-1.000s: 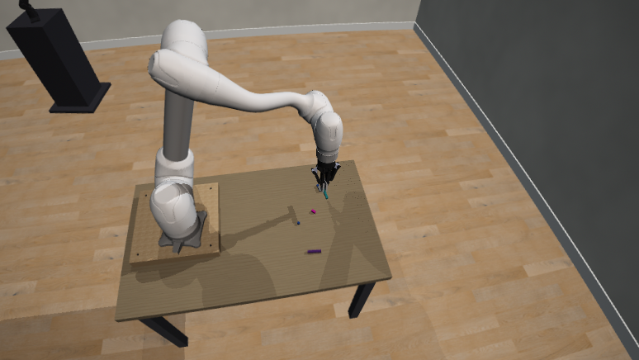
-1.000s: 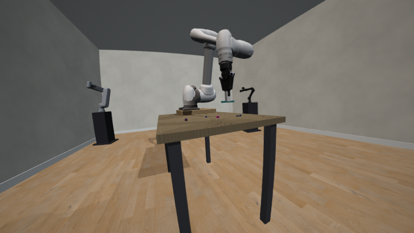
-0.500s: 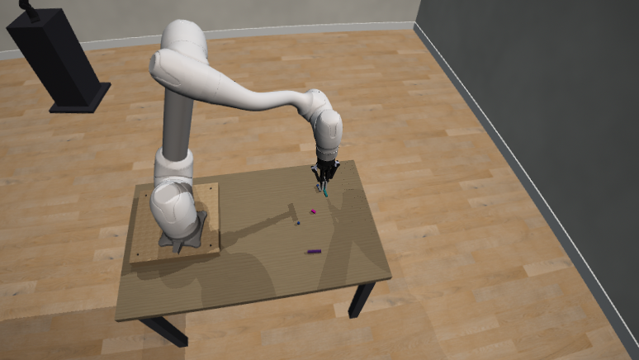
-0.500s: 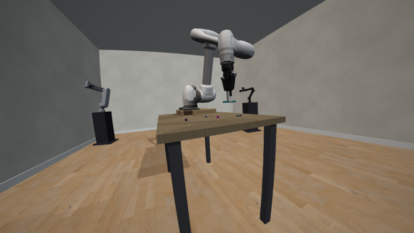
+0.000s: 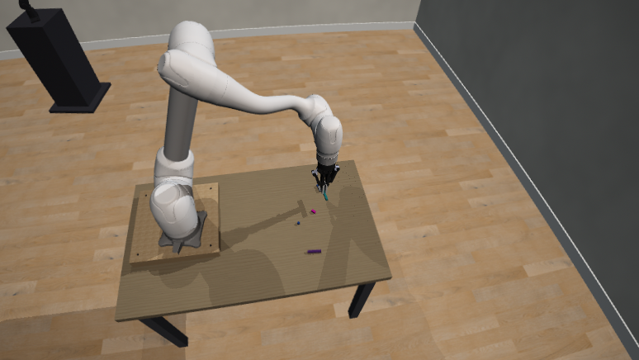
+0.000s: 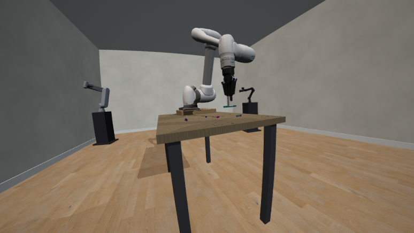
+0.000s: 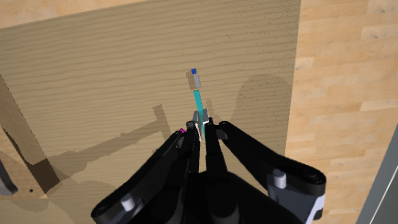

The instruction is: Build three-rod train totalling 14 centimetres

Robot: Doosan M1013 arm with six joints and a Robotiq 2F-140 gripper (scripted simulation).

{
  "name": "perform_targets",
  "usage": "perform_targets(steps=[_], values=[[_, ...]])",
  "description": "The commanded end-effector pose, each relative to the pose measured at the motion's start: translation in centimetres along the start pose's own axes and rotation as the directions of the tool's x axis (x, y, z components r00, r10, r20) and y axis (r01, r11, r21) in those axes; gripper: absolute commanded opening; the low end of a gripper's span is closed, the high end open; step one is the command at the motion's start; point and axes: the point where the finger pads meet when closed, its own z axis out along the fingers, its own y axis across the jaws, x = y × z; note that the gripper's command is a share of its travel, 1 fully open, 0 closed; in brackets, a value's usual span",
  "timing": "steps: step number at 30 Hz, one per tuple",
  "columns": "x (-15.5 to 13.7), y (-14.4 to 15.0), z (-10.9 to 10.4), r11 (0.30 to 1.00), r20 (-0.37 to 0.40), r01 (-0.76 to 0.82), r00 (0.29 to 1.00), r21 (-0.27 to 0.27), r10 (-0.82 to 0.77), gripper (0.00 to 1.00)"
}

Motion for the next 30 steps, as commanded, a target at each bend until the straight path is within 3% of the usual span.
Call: perform_targets(steps=[1, 14, 30], values=[[0.0, -0.1, 2.1, 1.0, 0.002, 0.001, 1.0, 0.004, -0.001, 0.03], [-0.1, -0.1, 5.6, 1.0, 0.002, 0.001, 1.0, 0.004, -0.001, 0.03], [-0.1, -0.1, 5.8, 1.0, 0.002, 0.001, 1.0, 0.004, -0.001, 0.03]])
